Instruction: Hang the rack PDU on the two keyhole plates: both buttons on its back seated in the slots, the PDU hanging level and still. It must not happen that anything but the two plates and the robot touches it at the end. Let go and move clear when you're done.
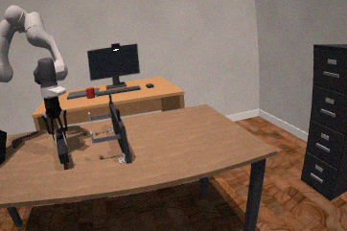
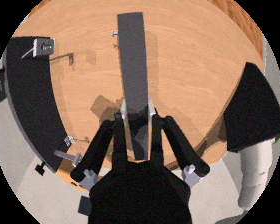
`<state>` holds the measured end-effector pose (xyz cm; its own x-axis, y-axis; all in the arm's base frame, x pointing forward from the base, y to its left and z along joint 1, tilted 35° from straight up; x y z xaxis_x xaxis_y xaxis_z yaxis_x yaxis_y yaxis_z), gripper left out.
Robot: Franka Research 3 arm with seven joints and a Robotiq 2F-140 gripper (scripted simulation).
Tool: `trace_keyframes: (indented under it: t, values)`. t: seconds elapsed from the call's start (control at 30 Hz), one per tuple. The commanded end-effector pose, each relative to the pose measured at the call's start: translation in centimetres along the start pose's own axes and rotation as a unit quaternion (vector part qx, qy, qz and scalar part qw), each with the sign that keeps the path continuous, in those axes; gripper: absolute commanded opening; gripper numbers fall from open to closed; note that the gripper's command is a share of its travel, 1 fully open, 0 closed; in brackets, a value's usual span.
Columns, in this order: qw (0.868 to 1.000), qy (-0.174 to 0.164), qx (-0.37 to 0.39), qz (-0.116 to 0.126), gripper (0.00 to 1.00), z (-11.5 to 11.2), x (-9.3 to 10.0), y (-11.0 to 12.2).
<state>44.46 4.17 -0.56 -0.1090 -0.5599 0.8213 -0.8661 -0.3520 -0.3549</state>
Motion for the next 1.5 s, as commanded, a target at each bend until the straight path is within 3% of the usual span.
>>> trace_keyframes:
  t: [0.0,0.47,0.83,1.47]
  values:
    - [1.000,-0.008,-0.006,-0.001,0.00,-0.3,0.7,0.1]
    - [1.000,-0.008,-0.006,-0.001,0.00,-0.2,5.3,0.1]
    - [1.000,-0.008,-0.006,-0.001,0.00,-0.2,6.5,0.1]
    - [1.000,-0.008,-0.006,-0.001,0.00,-0.2,6.5,0.1]
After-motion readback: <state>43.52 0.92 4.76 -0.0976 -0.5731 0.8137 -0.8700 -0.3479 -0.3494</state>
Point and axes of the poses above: the point where the finger pads meet when closed, its own x axis back along the fingers, its own y axis across the jaws, z = x × y, the point moved 4 cm from there along x, back along the fingers, and after that the axes turned 11 degrees about x, right-handed, at the moved point
